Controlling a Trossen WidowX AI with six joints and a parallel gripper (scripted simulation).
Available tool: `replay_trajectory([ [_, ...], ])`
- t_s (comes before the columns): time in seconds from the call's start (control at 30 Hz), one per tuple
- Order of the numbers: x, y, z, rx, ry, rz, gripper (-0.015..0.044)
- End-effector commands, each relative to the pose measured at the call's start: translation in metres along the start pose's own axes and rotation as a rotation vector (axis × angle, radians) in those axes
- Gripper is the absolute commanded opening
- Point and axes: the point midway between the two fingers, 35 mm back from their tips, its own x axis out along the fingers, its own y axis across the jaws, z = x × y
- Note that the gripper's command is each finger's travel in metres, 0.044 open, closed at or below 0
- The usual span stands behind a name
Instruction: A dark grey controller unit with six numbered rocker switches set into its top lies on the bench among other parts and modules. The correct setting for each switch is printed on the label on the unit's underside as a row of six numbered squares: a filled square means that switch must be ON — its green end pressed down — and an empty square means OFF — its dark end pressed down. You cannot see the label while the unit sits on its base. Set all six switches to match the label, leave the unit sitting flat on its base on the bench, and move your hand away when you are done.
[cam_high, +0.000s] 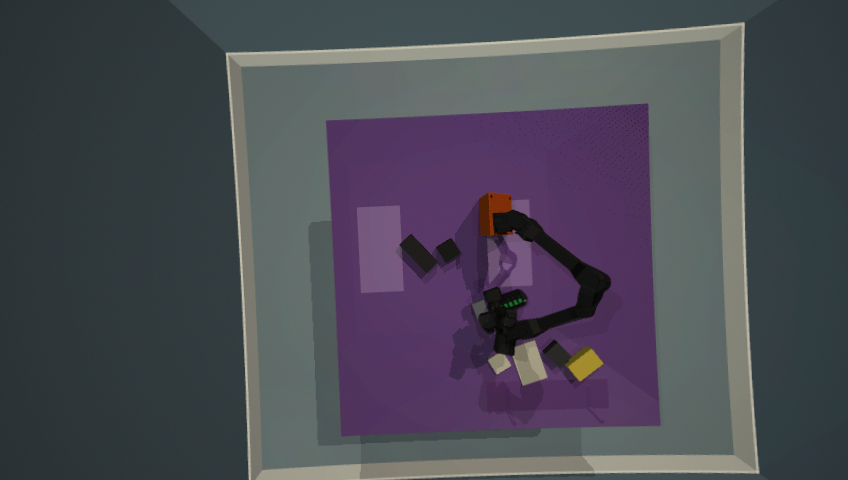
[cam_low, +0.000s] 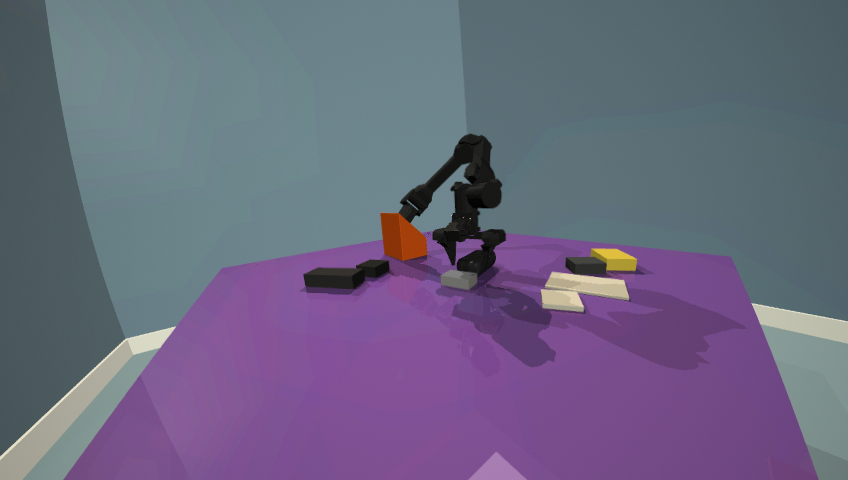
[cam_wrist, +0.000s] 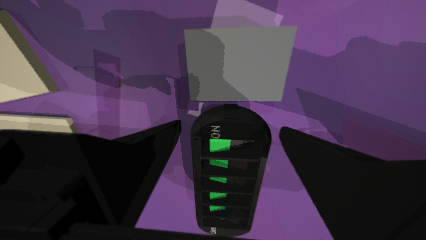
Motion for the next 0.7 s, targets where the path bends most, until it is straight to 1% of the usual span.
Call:
replay_trajectory([
  [0.0, 0.000, 0.000, 0.000, 0.000, 0.000, 0.000, 0.0440],
  [0.1, -0.006, 0.001, -0.008, 0.000, 0.000, 0.000, 0.0440],
  [0.27, -0.039, 0.000, -0.058, 0.001, 0.001, -0.001, 0.0440],
  [0.67, -0.040, 0.000, -0.060, 0.001, 0.001, -0.001, 0.0440],
])
